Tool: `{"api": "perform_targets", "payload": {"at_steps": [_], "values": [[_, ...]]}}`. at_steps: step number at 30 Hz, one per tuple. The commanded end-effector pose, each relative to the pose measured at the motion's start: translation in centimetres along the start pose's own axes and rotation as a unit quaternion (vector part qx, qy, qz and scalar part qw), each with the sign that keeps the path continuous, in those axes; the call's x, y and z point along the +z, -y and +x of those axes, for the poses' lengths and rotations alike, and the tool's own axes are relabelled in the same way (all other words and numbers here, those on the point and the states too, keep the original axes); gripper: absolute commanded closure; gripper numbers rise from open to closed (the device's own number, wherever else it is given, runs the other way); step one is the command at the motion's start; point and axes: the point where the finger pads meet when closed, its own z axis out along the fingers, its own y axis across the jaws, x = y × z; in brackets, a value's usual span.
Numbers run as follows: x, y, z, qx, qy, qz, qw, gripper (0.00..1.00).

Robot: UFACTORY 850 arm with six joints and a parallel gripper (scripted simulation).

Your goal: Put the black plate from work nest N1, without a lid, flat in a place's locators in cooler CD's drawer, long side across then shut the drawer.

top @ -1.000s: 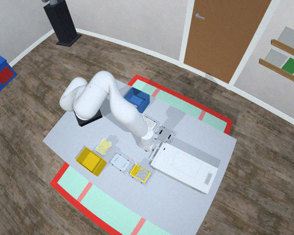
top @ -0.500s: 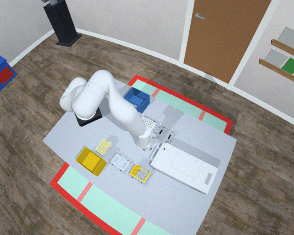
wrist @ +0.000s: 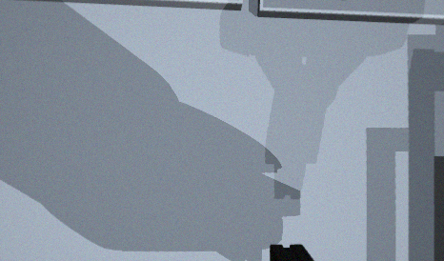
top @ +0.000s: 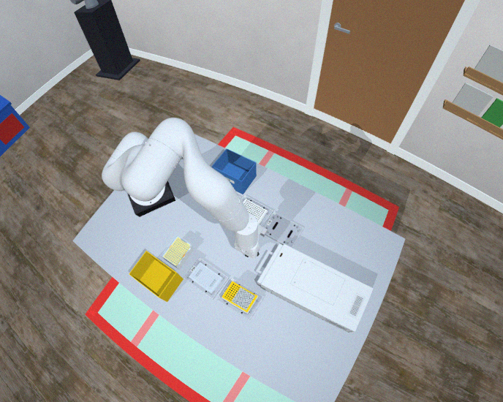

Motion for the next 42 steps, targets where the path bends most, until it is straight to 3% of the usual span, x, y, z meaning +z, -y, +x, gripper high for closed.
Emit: {"api": "perform_targets", "payload": {"at_steps": [1, 42], "values": [[-0.8, -0.1, 0.0, 0.000, 0.000, -0.001, 1.000, 1.00], [-7.0, -0.1, 0.0, 0.000, 0.000, -0.001, 1.000, 1.00]]}}
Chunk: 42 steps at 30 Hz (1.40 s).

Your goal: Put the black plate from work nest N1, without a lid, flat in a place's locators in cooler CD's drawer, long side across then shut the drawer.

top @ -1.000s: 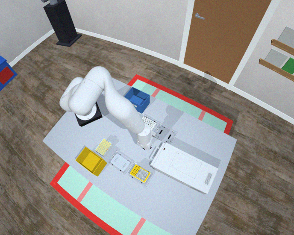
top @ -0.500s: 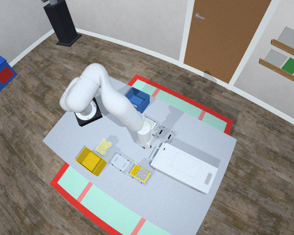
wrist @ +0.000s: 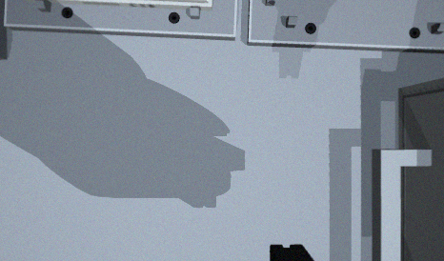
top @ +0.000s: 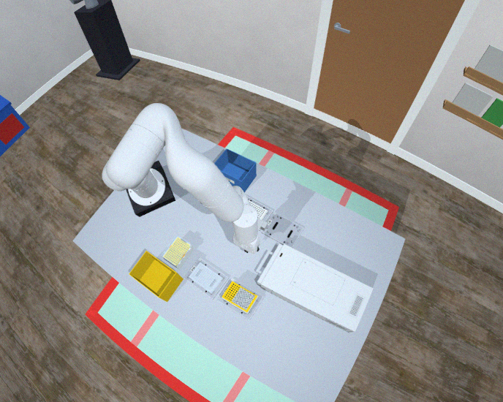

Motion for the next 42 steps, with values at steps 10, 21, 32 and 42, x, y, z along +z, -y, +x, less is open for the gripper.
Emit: {"api": "perform_targets", "payload": {"at_steps": [10, 21, 32, 42], "values": [[-2.3, -0.1, 0.0, 0.000, -0.001, 0.000, 1.000, 1.00], [-4.1, -0.1, 0.0, 0.000, -0.001, 0.000, 1.000, 1.00], [-4.4, -0.1, 0.0, 0.000, -0.001, 0.000, 1.000, 1.00], [-5.6, 1.5, 0.1, 0.067, -0.001, 0.000, 0.998, 0.00]]}}
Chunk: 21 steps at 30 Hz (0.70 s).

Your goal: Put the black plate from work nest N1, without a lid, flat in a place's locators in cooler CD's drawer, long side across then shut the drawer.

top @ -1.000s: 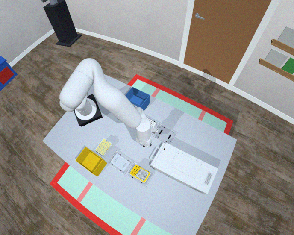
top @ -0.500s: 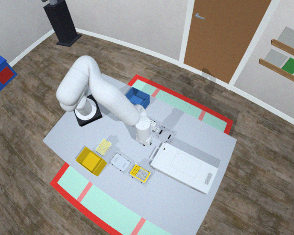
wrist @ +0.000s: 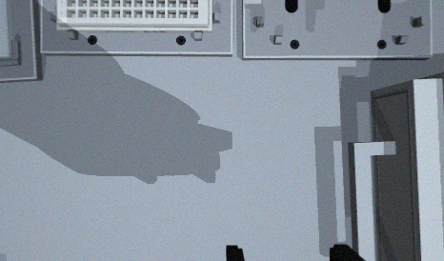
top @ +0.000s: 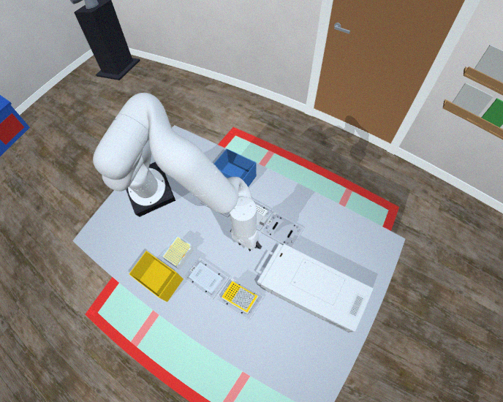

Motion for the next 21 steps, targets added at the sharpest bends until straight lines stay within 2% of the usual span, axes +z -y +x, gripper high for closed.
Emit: {"api": "perform_targets", "payload": {"at_steps": [1, 7, 13, 15, 21], "values": [[-1.2, 1.5, 0.0, 0.063, 0.001, -0.002, 0.998, 0.00], [-2.8, 4.0, 0.0, 0.162, 0.000, -0.002, 0.987, 0.00], [-4.5, 6.4, 0.0, 0.260, 0.000, -0.002, 0.966, 0.00], [-4.5, 6.4, 0.0, 0.260, 0.000, -0.002, 0.966, 0.00], [-6.2, 8.9, 0.1, 0.355, 0.000, -0.002, 0.935, 0.00]]}}
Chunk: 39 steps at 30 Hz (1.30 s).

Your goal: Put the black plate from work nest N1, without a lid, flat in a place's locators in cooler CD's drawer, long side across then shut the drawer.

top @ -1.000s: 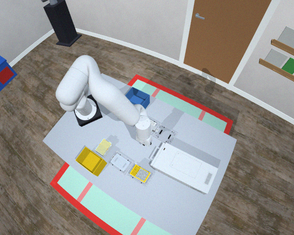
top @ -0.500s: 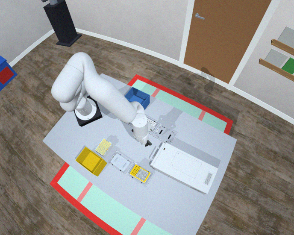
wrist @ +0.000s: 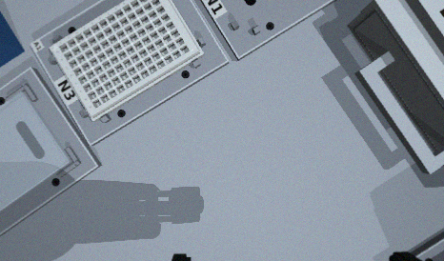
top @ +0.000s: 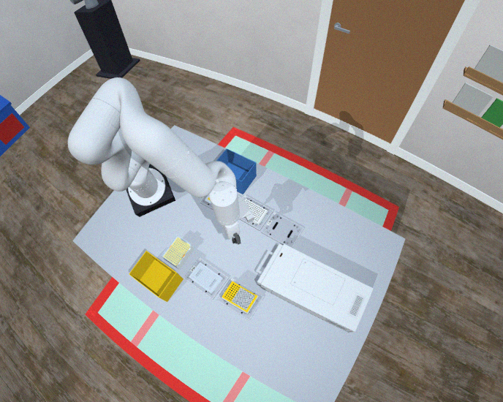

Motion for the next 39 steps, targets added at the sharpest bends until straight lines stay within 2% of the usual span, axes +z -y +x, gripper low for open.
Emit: {"api": "perform_targets", "payload": {"at_steps": [1, 9, 11, 13, 19, 26, 28, 29, 39], "values": [[-2.0, 2.2, -1.3, 0.105, 0.004, -0.020, 0.994, 0.00], [-4.1, 5.1, -2.9, 0.237, 0.001, -0.020, 0.971, 0.00], [-4.1, 5.1, -2.9, 0.237, 0.001, -0.020, 0.971, 0.00], [-4.7, 5.9, -3.4, 0.269, 0.001, -0.020, 0.963, 0.00], [-5.3, 6.7, -3.8, 0.364, -0.001, -0.020, 0.931, 0.00], [-5.3, 6.6, -3.8, 0.470, -0.004, -0.020, 0.883, 0.00], [-5.3, 6.6, -3.8, 0.470, -0.004, -0.020, 0.883, 0.00], [-5.3, 6.7, -3.8, 0.483, -0.004, -0.020, 0.875, 0.00], [-5.3, 6.7, -3.8, 0.483, -0.004, -0.020, 0.875, 0.00]]}}
